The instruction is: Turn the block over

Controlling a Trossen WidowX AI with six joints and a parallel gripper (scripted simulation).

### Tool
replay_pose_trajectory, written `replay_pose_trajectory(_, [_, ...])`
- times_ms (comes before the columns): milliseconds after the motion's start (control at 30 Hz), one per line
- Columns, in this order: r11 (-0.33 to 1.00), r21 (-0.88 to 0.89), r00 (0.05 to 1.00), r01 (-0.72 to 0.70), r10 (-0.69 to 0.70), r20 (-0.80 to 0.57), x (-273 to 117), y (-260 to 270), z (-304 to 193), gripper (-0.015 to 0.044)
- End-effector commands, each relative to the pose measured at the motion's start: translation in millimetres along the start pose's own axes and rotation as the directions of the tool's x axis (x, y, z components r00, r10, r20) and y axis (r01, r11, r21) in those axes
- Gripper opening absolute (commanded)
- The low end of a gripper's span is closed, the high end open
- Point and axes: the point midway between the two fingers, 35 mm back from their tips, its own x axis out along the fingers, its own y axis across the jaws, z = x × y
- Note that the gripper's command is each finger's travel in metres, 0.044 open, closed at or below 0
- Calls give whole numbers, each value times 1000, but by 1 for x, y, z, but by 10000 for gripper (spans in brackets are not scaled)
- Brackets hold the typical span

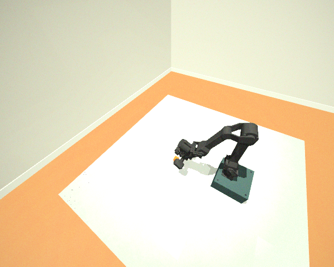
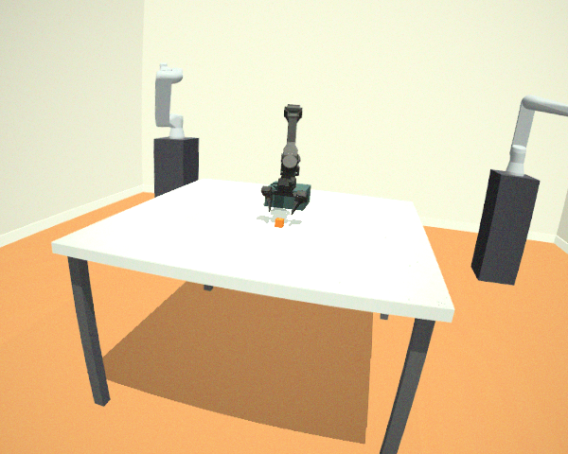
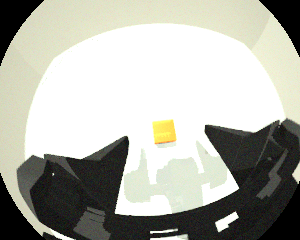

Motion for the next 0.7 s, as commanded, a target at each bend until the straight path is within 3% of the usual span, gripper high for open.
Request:
replay_pose_trajectory(0, [1000,26,999,-15,16,-52,-30,-2,8,440])
replay_pose_trajectory(200, [1000,24,997,-14,16,-76,-29,-1,11,440])
replay_pose_trajectory(433, [1000,15,946,-11,15,-323,-21,0,33,440])
replay_pose_trajectory(667, [1000,22,835,-14,24,-550,-25,-1,51,440])
